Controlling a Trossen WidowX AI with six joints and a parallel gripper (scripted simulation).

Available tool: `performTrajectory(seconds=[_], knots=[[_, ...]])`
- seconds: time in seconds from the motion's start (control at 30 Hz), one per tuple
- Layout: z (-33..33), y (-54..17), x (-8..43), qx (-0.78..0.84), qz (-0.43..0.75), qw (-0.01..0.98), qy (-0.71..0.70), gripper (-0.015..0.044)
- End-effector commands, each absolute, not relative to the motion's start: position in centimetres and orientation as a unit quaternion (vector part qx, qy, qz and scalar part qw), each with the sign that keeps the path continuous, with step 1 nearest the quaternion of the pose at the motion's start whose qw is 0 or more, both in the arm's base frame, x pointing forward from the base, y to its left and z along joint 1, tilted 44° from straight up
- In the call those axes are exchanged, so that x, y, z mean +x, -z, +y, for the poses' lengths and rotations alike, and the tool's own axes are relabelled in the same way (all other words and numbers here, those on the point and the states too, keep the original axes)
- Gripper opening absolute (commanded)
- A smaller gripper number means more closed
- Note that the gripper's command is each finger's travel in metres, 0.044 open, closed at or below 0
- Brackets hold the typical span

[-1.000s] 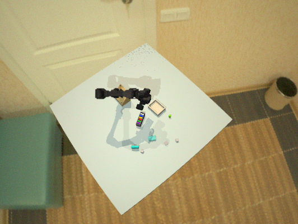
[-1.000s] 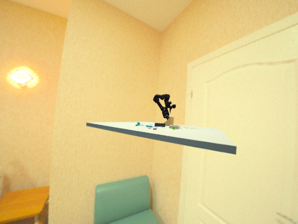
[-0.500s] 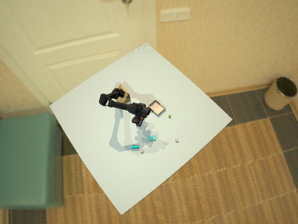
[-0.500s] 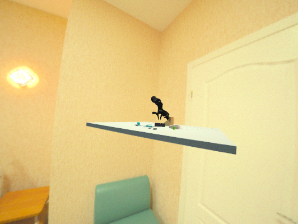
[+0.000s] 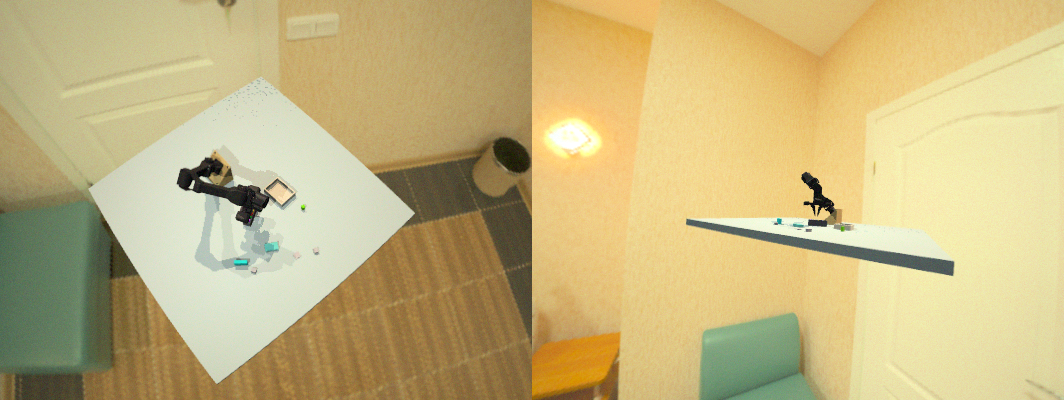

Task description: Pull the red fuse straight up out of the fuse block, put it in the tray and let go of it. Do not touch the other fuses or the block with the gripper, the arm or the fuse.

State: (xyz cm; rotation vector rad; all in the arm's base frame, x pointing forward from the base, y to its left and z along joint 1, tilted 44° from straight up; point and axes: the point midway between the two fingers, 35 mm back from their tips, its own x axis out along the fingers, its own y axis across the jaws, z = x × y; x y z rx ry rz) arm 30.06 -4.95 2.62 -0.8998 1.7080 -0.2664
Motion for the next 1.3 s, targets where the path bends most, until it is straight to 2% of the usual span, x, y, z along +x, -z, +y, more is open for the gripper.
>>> performTrajectory(seconds=[0.0,1.27], knots=[[-5.3,-2.3,29.9,-0.385,0.726,0.559,0.112,0.0067],[-6.9,-0.4,29.6,-0.385,0.726,0.559,0.113,0.0067]])
